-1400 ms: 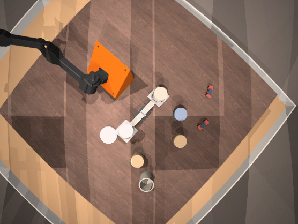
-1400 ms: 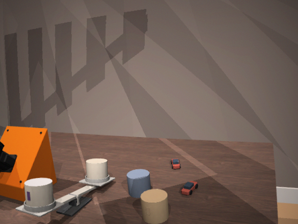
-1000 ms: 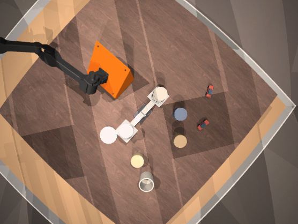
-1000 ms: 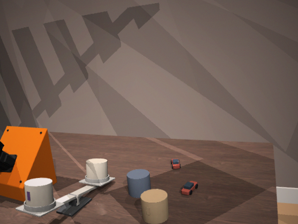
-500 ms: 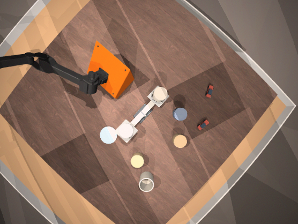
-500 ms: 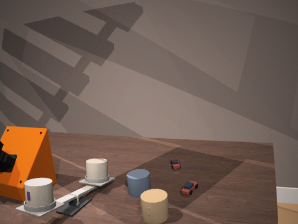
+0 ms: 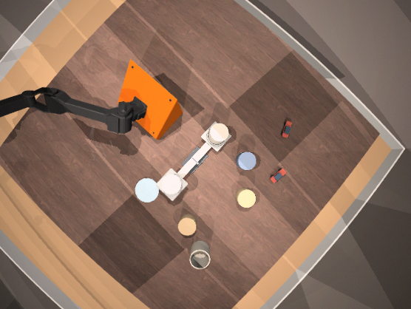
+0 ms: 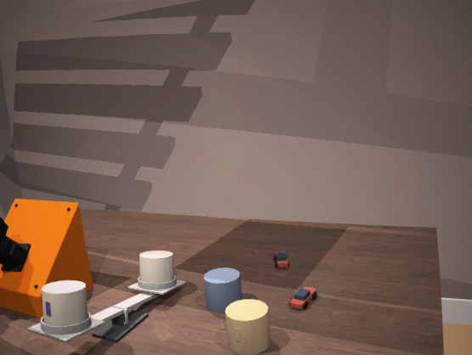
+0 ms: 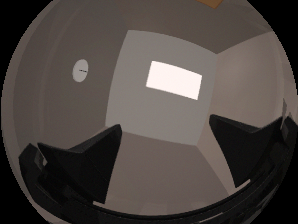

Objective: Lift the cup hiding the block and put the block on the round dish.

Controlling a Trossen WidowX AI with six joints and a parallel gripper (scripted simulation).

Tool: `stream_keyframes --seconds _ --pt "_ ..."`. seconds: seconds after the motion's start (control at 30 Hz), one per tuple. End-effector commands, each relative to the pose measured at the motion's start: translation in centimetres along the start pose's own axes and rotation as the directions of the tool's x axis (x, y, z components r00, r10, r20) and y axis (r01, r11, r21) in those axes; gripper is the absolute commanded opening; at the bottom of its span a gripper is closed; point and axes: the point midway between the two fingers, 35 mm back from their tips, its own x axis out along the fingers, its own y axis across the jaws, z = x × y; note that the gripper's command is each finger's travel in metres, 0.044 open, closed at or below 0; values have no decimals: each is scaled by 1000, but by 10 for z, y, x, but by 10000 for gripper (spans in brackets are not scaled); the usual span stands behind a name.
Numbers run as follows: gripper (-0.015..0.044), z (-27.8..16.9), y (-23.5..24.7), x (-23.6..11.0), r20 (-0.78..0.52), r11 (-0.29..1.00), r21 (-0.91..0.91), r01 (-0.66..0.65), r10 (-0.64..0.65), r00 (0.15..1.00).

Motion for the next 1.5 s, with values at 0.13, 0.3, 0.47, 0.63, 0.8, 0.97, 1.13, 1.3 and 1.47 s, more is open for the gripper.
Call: stream_keyframes --seconds 0.13,0.3,0.47,0.63,0.8,0.97,1.13,1.3,1.47 --pt "440 75 -18 24 139 994 88 58 -70 988" --pt "440 114 -35 35 210 986 134 100 -127 969" --pt "440 151 -56 45 275 973 177 149 -194 942" --pt "440 184 -82 52 331 953 223 203 -270 904" --pt "440 213 -111 57 378 926 275 258 -351 857" --pt "440 233 -134 59 408 901 309 304 -414 813" --pt "440 257 -166 59 440 864 340 372 -496 749" --pt "440 276 -199 57 462 817 368 444 -575 675" --pt "440 293 -233 52 477 760 392 519 -650 592"
